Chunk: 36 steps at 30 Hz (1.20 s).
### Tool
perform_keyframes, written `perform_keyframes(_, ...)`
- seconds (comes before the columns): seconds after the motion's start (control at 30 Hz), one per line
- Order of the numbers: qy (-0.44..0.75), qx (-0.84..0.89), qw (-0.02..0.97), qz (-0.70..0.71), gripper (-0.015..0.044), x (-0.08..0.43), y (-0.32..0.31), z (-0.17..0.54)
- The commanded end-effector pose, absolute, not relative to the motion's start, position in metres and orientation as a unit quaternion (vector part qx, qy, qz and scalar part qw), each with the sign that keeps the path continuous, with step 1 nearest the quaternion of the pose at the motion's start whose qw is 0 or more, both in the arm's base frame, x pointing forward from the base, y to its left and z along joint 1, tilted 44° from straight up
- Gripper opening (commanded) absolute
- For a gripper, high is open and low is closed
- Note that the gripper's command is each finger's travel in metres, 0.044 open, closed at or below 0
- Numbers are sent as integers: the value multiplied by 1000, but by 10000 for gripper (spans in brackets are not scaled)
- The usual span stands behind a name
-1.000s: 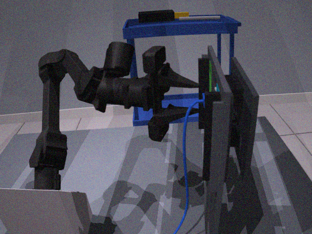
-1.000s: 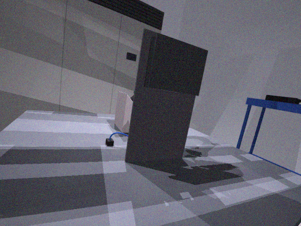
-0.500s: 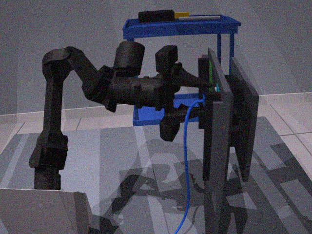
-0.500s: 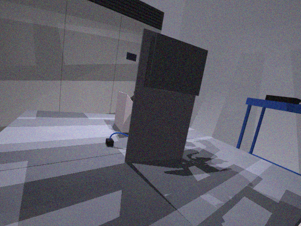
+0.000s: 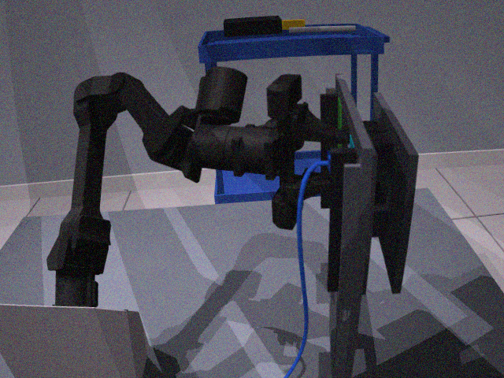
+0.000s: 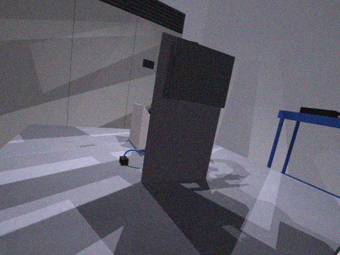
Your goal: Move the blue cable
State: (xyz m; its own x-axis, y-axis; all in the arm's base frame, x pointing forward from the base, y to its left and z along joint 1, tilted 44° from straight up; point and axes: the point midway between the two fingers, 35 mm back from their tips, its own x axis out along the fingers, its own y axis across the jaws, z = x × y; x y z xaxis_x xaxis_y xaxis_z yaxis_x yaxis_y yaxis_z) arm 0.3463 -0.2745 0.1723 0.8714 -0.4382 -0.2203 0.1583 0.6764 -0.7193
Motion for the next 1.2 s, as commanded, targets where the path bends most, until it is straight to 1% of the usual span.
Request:
perform_keyframes(0.0, 191, -366, 895, -166, 212, 346, -274, 172)
perform_keyframes(1.03, 191, -366, 895, -166, 6, 346, -274, 172)
perform_keyframes(1.17, 191, -366, 895, -167, 0, 346, -274, 172)
